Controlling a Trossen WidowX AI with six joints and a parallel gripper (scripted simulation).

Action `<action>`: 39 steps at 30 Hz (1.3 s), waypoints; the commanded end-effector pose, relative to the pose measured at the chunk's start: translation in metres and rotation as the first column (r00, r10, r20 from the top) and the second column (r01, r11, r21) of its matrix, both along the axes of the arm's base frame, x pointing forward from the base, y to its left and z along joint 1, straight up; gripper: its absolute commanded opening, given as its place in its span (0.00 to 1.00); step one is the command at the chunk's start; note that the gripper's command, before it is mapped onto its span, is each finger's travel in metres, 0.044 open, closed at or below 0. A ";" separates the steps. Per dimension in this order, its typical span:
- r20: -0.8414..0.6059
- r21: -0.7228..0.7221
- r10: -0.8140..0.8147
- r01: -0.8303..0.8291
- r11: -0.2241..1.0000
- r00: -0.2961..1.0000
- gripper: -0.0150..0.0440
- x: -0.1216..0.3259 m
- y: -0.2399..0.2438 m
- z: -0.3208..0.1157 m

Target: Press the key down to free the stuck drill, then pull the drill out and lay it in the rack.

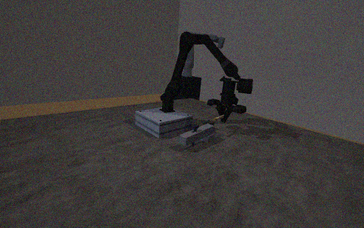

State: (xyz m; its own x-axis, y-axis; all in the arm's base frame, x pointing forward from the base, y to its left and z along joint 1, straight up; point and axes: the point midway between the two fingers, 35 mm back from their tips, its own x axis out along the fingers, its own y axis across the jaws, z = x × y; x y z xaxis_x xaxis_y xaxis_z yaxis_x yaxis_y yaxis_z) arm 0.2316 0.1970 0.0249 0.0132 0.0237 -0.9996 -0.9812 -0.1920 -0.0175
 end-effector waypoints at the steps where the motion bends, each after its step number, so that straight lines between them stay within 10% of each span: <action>1: 0.006 0.001 -0.003 0.003 1.000 1.000 0.25 0.001 0.000 0.003; 39: 0.004 0.001 -0.003 0.003 1.000 1.000 0.25 -0.012 -0.001 0.006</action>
